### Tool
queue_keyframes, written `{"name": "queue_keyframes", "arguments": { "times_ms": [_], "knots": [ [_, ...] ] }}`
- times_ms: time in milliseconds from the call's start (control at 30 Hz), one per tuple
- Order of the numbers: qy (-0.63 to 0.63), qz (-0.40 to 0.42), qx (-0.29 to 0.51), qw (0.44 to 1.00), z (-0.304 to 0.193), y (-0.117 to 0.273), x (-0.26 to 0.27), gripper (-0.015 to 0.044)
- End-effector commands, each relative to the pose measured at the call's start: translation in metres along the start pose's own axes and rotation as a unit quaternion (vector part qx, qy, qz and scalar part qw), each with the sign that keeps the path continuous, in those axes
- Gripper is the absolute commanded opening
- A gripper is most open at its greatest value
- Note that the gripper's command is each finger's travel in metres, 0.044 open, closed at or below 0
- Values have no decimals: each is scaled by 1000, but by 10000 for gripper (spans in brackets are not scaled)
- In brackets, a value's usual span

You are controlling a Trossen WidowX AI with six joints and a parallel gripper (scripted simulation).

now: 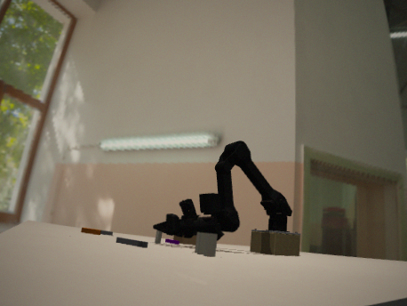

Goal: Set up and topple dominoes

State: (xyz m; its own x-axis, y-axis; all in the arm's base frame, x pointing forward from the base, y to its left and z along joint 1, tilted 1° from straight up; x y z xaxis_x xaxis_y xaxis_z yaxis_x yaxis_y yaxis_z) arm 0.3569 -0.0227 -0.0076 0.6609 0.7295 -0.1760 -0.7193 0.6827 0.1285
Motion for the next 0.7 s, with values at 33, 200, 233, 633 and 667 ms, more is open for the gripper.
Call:
{"name": "queue_keyframes", "arguments": {
  "times_ms": [33,200,233,633,667],
  "knots": [
    [-4,-4,-1,1000,0,0,0,370],
    [-4,-4,-1,1000,0,0,0,440],
    [-4,-4,-1,1000,2,0,-1,440],
    [8,8,13,1000,49,-1,-5,440],
    [13,14,23,1000,50,-8,-1,440]
  ]
}}
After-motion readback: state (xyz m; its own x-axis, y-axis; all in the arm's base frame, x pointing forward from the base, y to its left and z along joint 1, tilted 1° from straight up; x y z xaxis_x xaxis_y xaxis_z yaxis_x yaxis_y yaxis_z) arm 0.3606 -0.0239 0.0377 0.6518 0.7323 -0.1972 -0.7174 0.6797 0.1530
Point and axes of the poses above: the point midway between the two fingers, 35 mm back from their tips, its own y axis back along the fingers, its own x axis across the jaws, z = x × y, the point moved 8 cm from there along y, back along the fingers, and after that the axes turned 14 degrees about y, right-handed, at the moved point
